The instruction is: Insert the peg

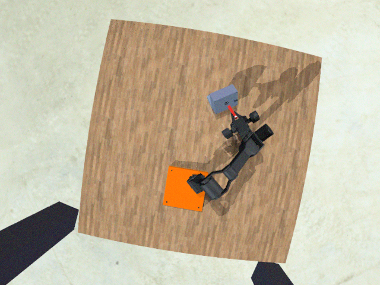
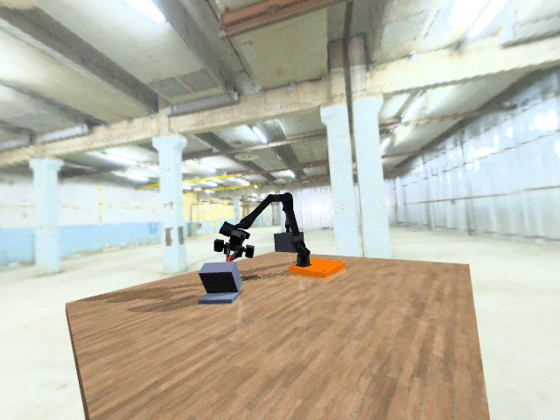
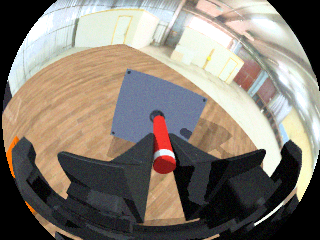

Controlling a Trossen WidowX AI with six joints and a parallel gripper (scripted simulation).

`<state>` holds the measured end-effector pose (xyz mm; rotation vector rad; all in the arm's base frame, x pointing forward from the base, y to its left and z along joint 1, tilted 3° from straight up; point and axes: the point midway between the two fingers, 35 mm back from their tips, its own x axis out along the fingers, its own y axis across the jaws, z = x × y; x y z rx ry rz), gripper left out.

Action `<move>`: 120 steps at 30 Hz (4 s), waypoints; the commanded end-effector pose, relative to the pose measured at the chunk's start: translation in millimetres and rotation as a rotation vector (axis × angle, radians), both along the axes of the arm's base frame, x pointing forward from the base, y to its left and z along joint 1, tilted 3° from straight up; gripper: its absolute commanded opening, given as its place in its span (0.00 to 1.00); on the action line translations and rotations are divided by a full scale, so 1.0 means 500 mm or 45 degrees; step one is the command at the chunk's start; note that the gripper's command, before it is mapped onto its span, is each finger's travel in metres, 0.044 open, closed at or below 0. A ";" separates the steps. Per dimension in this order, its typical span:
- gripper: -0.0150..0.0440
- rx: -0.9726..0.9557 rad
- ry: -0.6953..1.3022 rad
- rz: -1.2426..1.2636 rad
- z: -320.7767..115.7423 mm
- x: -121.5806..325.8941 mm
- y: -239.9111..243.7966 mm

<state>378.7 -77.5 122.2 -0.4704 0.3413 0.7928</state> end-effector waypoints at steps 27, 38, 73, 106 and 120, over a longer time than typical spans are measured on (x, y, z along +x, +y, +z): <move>0.25 -0.003 -0.009 0.004 -0.012 0.021 0.020; 0.25 -0.003 -0.008 0.004 -0.018 0.017 0.019; 0.25 -0.002 -0.009 0.004 -0.033 0.033 0.032; 0.25 0.000 -0.011 0.004 -0.047 0.059 0.058; 0.25 -0.006 -0.020 0.007 -0.048 0.062 0.061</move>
